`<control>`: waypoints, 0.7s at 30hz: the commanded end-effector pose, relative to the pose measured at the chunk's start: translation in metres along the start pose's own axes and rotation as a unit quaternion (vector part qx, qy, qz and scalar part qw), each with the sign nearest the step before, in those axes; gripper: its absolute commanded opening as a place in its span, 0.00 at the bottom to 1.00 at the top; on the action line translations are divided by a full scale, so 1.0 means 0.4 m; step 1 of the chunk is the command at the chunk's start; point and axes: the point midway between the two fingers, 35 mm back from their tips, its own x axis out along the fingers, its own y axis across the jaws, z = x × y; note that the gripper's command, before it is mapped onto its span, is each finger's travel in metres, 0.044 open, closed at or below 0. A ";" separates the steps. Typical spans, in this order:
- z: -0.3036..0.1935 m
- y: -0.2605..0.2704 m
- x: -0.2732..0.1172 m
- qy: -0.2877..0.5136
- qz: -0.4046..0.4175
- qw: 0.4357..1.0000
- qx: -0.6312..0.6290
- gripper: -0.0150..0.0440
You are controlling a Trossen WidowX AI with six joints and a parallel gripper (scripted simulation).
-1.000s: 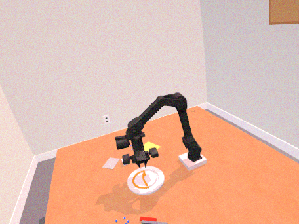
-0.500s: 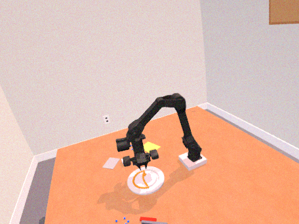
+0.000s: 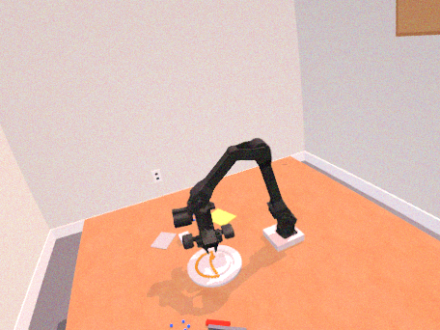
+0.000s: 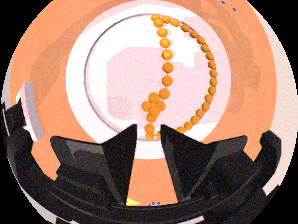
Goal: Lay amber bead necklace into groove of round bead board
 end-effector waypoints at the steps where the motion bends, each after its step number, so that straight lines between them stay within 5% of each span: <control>1: 0.000 0.000 -0.001 0.000 0.000 1.000 0.000 0.28; 21: 0.000 0.000 -0.001 0.000 0.000 1.000 0.000 0.25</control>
